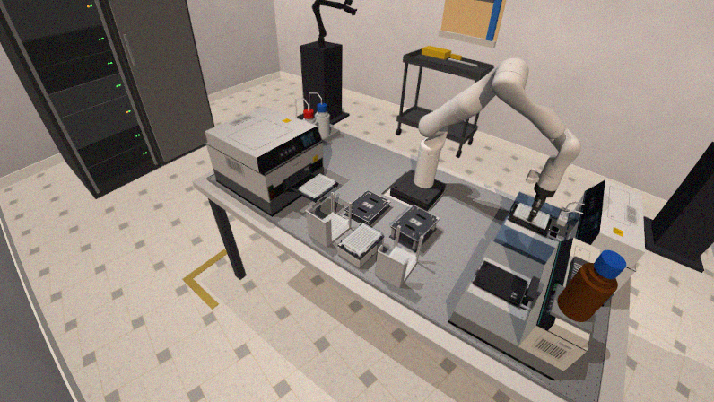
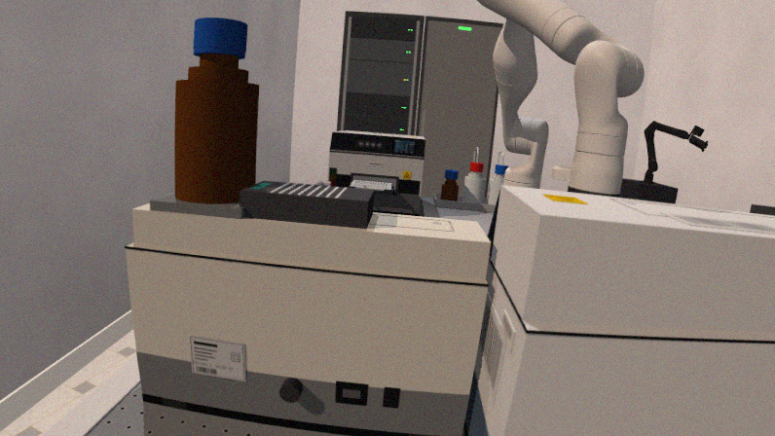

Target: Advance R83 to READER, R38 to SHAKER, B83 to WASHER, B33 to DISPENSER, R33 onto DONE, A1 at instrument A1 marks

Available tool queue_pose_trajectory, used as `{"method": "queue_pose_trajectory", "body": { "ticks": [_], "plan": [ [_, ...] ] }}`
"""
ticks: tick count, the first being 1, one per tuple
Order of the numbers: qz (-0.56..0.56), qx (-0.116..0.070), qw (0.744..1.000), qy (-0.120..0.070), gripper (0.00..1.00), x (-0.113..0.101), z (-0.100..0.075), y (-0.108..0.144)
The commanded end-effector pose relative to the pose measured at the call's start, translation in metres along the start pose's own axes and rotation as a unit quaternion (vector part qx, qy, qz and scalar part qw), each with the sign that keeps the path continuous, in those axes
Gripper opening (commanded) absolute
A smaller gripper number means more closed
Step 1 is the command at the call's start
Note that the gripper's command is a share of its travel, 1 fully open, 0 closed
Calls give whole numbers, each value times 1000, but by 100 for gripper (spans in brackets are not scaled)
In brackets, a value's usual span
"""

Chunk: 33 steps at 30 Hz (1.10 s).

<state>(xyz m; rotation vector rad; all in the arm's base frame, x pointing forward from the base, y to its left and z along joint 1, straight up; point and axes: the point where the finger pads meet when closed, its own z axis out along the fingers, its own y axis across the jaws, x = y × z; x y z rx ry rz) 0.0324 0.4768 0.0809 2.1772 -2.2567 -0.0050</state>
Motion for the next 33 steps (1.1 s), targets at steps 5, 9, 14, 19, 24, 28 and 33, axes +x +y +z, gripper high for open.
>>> {"method": "queue_pose_trajectory", "body": {
  "ticks": [5, 9, 14, 19, 24, 28, 33],
  "plan": [
    [0, 0, 1000, -2, 94, -1, -2, -1],
    [-1, -1, 1000, -1, 94, -1, -9, 0],
    [-1, -1, 1000, -1, 94, -1, -15, 0],
    [-1, -1, 1000, -1, 94, -1, -19, 0],
    [-1, -1, 1000, -1, 94, -1, -26, 0],
    [-1, -1, 1000, -1, 94, -1, -31, 0],
    [-1, -1, 1000, -1, 94, -1, -38, 0]
  ]
}}
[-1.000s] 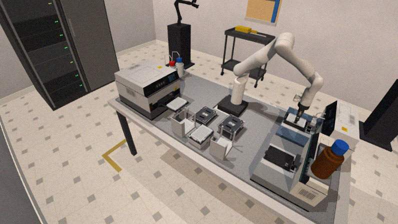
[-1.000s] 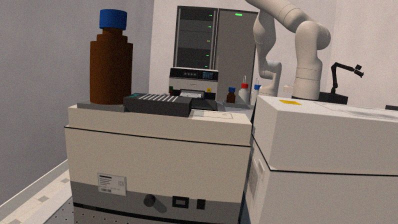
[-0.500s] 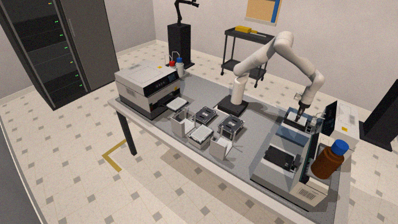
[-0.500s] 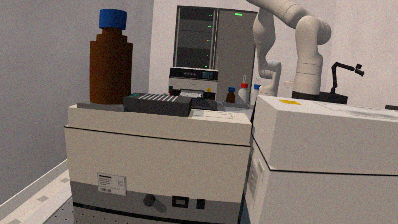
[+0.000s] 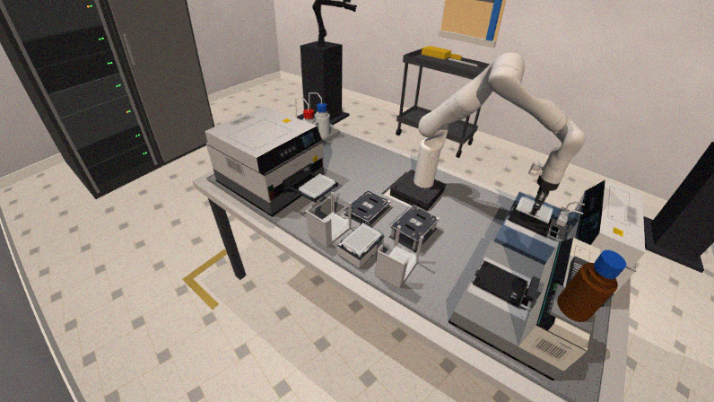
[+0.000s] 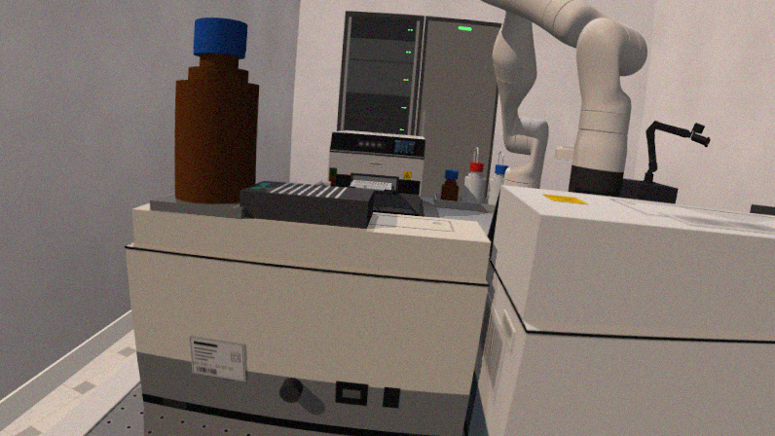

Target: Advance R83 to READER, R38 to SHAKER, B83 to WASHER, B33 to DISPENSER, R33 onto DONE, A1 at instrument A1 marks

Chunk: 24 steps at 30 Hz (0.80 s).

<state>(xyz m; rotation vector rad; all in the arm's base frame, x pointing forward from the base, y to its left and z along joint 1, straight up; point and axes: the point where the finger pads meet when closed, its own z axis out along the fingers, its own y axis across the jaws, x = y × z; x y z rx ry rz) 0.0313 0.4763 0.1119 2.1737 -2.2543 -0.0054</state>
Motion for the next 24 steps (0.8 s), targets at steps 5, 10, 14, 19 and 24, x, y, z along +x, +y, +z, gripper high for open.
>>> {"method": "queue_pose_trajectory", "body": {
  "ticks": [5, 10, 14, 19, 24],
  "plan": [
    [-2, 1, 1000, -2, 94, -1, -11, -2],
    [-2, 0, 1000, -2, 94, -1, -18, -1],
    [-2, 0, 1000, -2, 94, -1, -23, -1],
    [-2, 0, 1000, -2, 94, -1, -28, -1],
    [-2, 0, 1000, -2, 94, -1, -34, -1]
  ]
}}
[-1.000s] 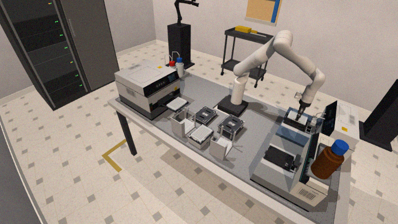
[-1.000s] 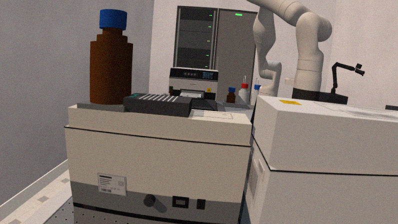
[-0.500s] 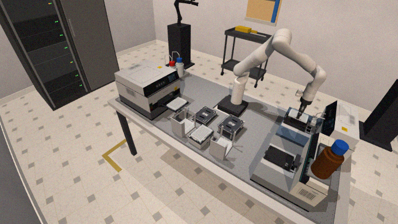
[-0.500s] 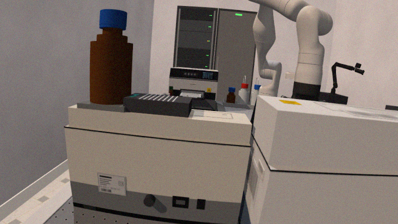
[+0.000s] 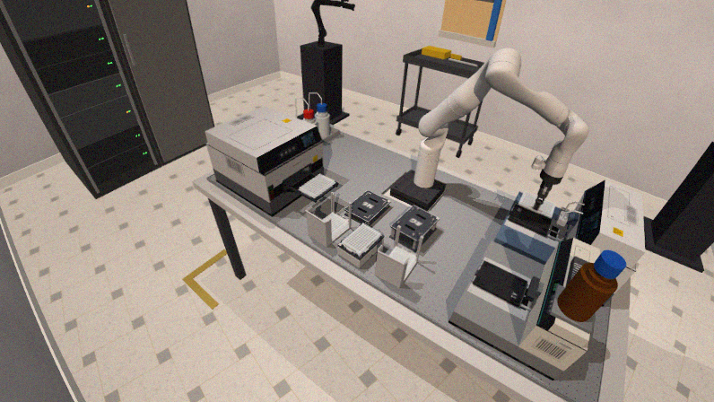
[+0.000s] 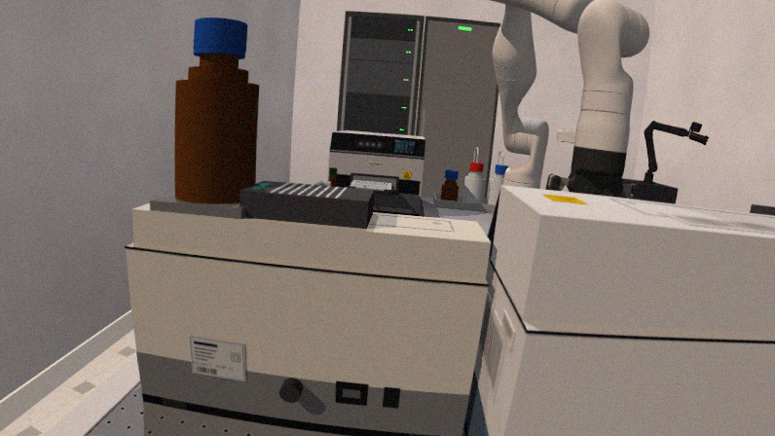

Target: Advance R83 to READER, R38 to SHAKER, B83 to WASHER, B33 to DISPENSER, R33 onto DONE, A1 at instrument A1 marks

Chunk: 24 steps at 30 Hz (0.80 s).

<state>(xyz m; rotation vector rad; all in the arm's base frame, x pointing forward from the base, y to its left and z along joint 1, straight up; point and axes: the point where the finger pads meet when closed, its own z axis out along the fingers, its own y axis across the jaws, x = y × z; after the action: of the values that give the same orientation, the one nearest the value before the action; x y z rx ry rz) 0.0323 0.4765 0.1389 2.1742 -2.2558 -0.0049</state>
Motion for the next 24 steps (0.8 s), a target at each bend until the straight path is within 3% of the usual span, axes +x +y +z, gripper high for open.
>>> {"method": "queue_pose_trajectory", "body": {
  "ticks": [1, 24],
  "plan": [
    [-2, -1, 1000, -2, 94, -1, -8, -1],
    [-2, 0, 1000, -2, 94, -1, -36, -1]
  ]
}}
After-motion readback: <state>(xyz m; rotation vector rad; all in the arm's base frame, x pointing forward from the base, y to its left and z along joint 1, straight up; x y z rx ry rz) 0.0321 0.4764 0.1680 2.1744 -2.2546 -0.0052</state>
